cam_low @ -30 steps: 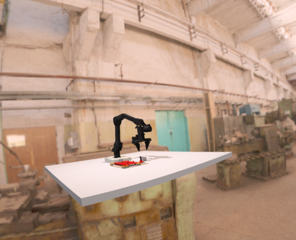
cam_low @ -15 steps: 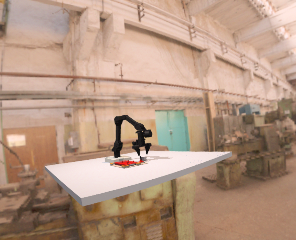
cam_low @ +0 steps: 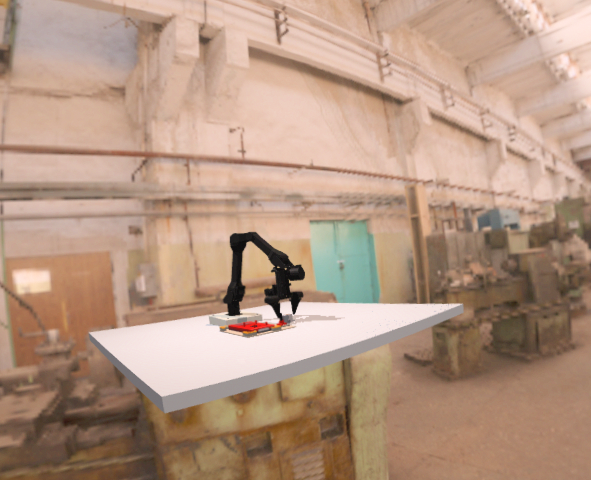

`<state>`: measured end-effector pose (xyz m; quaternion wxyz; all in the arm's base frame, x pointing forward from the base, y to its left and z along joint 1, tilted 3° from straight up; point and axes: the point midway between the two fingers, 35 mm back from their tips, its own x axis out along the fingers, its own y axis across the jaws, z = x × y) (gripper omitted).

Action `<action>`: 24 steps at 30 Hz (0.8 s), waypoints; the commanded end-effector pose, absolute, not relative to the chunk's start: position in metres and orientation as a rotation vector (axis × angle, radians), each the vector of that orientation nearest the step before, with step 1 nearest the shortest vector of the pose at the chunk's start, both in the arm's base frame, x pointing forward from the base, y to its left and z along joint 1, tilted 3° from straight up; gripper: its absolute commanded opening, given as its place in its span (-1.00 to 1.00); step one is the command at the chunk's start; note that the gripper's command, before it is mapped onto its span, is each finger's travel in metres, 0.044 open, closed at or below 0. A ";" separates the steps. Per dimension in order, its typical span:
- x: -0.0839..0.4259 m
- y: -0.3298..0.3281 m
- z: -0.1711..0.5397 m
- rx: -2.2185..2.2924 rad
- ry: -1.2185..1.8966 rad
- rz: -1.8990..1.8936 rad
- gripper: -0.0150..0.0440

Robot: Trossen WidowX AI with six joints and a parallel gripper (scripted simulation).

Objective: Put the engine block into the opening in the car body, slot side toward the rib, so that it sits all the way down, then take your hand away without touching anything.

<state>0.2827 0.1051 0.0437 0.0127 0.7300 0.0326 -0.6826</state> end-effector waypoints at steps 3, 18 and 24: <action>0.283 0.105 0.034 2.270 0.098 -2.128 1.00; 0.283 0.105 0.027 2.269 0.099 -2.127 0.27; 0.283 0.105 0.027 2.269 0.099 -2.127 0.13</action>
